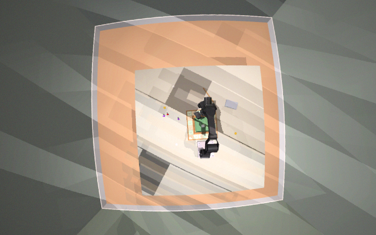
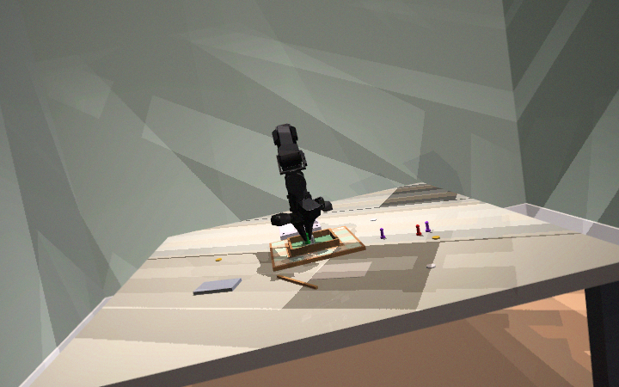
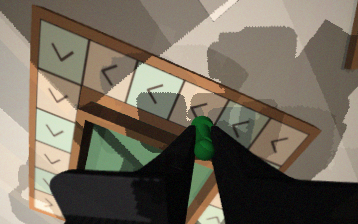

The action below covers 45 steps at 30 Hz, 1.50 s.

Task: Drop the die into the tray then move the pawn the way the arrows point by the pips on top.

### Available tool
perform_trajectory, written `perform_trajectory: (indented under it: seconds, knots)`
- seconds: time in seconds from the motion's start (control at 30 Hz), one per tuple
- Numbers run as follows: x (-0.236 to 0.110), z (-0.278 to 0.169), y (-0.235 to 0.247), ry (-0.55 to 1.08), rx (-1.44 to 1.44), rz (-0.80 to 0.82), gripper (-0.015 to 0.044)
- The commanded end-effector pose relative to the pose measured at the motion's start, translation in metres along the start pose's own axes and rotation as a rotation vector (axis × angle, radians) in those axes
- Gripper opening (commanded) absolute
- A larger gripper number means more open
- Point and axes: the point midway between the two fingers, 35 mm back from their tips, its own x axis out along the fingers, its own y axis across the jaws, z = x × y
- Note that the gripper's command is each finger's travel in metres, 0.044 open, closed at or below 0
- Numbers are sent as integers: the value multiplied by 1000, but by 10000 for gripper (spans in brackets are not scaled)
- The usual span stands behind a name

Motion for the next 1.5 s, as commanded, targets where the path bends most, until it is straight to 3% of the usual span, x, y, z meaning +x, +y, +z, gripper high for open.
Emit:
perform_trajectory:
  seconds: [0.0,0.63,0.97,1.1,1.2,1.3,1.47]
  knots:
    - [21,-4,2,21,5,7,0]
    - [42,-5,2,21,5,7,0]
    - [33,-2,1,10,1,5,262]
    - [-11,-1,1,20,4,7,367]
    - [-13,-1,1,21,5,7,440]
    - [-20,-7,5,22,20,7,440]
    - [-59,-54,33,26,136,9,440]
